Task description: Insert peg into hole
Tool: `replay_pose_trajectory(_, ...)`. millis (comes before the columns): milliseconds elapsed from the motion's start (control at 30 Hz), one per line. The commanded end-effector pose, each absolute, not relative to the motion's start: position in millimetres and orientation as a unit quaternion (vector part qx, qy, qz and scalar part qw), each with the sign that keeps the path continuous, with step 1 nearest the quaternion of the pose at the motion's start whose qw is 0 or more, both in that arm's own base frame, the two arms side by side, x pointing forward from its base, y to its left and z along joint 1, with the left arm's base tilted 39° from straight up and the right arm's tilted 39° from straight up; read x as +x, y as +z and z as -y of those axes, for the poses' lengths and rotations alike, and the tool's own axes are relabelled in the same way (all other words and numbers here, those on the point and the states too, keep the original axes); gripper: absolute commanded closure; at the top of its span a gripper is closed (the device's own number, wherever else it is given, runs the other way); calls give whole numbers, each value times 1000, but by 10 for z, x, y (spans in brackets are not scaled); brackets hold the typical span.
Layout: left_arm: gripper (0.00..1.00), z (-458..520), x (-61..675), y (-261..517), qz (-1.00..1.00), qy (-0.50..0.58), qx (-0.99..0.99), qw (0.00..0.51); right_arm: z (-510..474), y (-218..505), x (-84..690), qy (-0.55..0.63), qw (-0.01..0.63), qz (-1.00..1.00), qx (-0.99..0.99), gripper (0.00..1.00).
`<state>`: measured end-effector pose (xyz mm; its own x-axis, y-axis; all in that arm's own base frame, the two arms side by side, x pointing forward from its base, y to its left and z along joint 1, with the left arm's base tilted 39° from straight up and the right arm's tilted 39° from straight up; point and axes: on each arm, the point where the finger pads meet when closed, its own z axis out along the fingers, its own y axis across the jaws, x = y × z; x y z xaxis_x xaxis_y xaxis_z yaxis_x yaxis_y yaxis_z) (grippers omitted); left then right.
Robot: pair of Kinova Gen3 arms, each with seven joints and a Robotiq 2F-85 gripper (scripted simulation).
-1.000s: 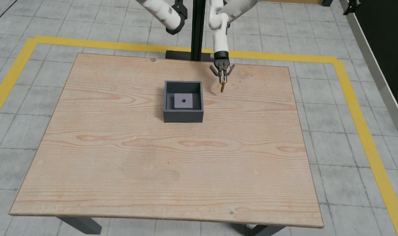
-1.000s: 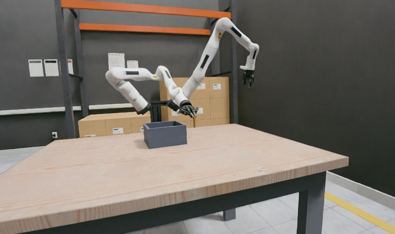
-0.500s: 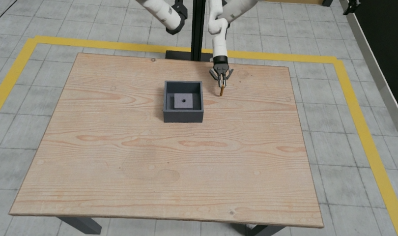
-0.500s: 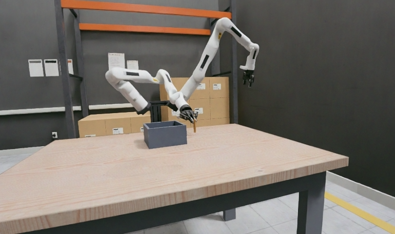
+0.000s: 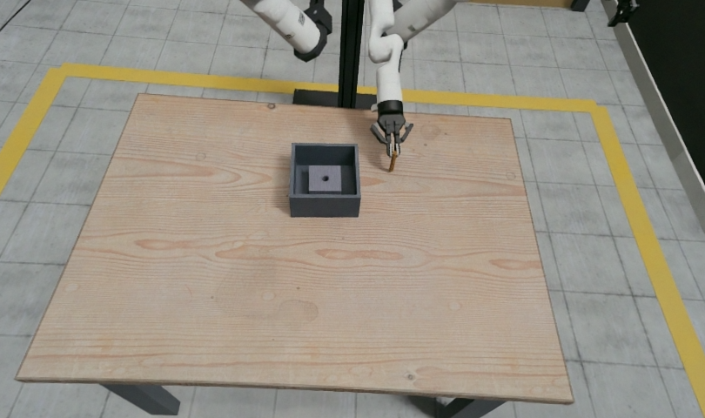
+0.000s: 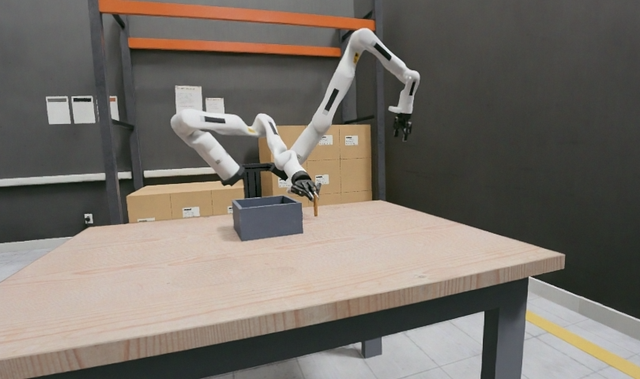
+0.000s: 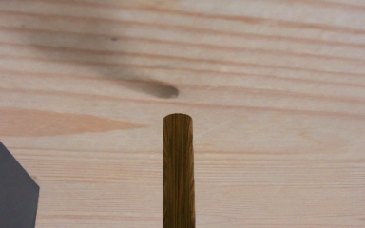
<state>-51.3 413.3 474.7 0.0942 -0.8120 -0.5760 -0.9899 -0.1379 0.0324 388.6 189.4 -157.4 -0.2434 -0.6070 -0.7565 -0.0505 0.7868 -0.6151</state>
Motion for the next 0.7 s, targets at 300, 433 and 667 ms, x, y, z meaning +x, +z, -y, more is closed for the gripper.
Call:
replay_pose_trajectory(300,2,-4132,-516,4754,-629,239,-716,187,-1900,-1572,3885,-242,575,-750,-219,903)
replay_pose_trajectory(433,2,-4132,-516,4754,-629,239,-716,187,-1899,-1574,3885,-242,575,-750,-219,903)
replay_pose_trajectory(667,2,-4132,-516,4754,-629,239,-716,187,-1890,-1585,3888,-242,575,-750,-219,903)
